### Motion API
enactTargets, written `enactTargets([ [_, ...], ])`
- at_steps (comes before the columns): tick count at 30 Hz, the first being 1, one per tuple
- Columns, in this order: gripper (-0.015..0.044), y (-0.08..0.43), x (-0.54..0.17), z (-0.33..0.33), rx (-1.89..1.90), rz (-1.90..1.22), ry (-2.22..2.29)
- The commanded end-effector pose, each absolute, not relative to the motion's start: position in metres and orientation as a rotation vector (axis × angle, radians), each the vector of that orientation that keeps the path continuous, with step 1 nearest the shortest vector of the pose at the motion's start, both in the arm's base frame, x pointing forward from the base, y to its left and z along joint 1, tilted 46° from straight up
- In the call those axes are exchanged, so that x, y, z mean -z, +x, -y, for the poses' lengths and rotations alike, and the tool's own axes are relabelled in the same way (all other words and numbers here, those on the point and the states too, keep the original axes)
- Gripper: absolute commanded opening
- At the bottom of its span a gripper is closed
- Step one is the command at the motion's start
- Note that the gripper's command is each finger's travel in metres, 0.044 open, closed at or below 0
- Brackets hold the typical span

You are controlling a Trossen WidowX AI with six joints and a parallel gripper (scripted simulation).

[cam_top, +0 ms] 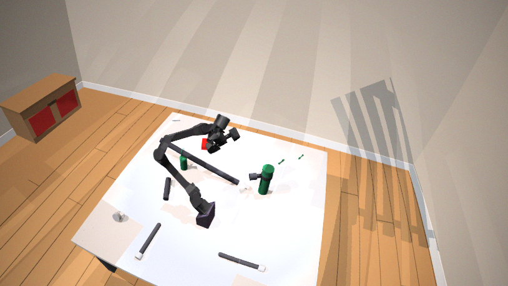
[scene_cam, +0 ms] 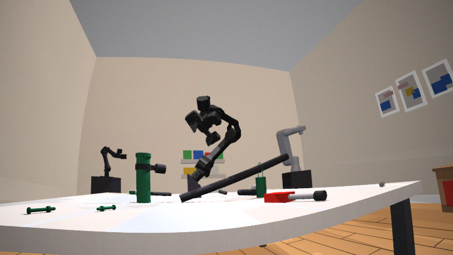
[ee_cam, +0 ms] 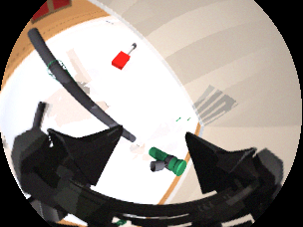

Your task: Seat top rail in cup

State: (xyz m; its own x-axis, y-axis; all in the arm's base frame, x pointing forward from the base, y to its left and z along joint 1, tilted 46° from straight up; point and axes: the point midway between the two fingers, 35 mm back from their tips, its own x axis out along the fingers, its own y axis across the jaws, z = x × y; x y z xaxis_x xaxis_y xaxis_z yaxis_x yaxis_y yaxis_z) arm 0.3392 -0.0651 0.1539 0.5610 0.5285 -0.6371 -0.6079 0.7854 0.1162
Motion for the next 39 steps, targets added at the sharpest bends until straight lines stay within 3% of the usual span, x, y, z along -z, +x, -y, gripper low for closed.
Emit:
enactTargets([
  [1, 0.0440, 0.311, -0.131, 0.060, -0.602, -1.015, 0.607],
  [15, 0.0440, 0.313, -0.127, 0.065, -0.637, -0.999, 0.541],
  [39, 0.0440, 0.305, -0.003, 0.163, -1.432, -0.270, -0.758],
])
